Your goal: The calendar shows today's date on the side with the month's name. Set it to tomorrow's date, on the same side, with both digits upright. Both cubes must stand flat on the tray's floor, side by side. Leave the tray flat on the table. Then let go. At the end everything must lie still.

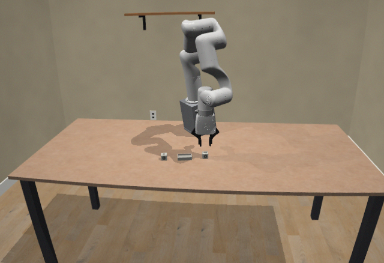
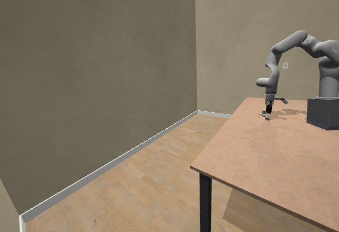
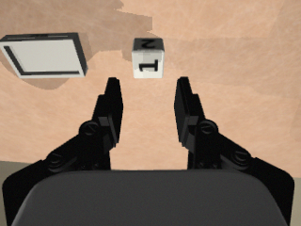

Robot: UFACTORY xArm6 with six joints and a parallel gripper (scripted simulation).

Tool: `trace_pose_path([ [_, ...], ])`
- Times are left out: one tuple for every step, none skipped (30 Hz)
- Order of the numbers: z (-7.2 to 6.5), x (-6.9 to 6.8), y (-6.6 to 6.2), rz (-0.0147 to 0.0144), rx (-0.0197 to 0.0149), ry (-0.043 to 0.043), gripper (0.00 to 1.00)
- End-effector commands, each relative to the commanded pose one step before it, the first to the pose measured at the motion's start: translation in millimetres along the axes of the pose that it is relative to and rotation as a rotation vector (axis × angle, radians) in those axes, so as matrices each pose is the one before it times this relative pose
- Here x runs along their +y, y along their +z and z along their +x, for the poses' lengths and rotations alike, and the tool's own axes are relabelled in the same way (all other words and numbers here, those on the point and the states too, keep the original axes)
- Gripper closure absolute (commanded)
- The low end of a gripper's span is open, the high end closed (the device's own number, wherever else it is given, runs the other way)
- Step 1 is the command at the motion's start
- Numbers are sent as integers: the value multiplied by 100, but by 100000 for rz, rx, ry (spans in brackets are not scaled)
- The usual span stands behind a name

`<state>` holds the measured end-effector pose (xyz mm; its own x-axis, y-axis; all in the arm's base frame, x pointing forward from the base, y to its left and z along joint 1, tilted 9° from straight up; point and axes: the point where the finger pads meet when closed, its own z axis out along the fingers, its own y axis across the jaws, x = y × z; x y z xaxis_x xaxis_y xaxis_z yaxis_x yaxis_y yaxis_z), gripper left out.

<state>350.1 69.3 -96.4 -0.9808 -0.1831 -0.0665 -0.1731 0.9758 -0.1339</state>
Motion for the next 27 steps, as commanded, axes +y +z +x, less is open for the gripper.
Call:
trace_pose_path([
  [-128, 15, 572, 17, -270, 17, 53],
  [-2, -1, 170, 0, 0, 0, 53],
  [-1, 0, 171, -2, 1, 0, 53],
  [-3, -1, 163, 2, -1, 0, 53],
  [-2, -1, 162, 0, 0, 0, 53],
  [-1, 0, 160, -2, 1, 0, 53],
  [-3, -1, 151, 2, -1, 0, 53],
  [-2, 0, 148, 0, 0, 0, 53],
  [-1, 0, 145, -2, 1, 0, 53],
  [-2, -1, 135, 2, -1, 0, 53],
  [-2, -1, 130, 1, 0, 0, 53],
  [-1, 0, 125, -1, 0, 0, 53],
  [0, 0, 0, 0, 0, 0, 53],
  [0, 0, 0, 0, 0, 0, 53],
  [-1, 0, 118, -1, 1, 0, 53],
  [-2, -1, 108, 2, -1, 0, 53],
  [-1, 0, 102, 1, 0, 0, 53],
  [-1, 0, 96, 0, 0, 0, 53],
  [-1, 0, 89, -1, 1, 0, 53],
  [-1, 0, 81, 0, 0, 0, 53],
  [-1, -1, 71, 1, -1, 0, 53],
  [-1, 0, 65, 1, 0, 0, 53],
  [-1, 0, 58, 0, 0, 0, 53],
  [-1, 0, 51, 0, 0, 0, 53],
  [0, 0, 44, 0, 0, 0, 53],
  [0, 0, 38, 0, 0, 0, 53],
  [0, 0, 31, 0, 0, 0, 53],
])
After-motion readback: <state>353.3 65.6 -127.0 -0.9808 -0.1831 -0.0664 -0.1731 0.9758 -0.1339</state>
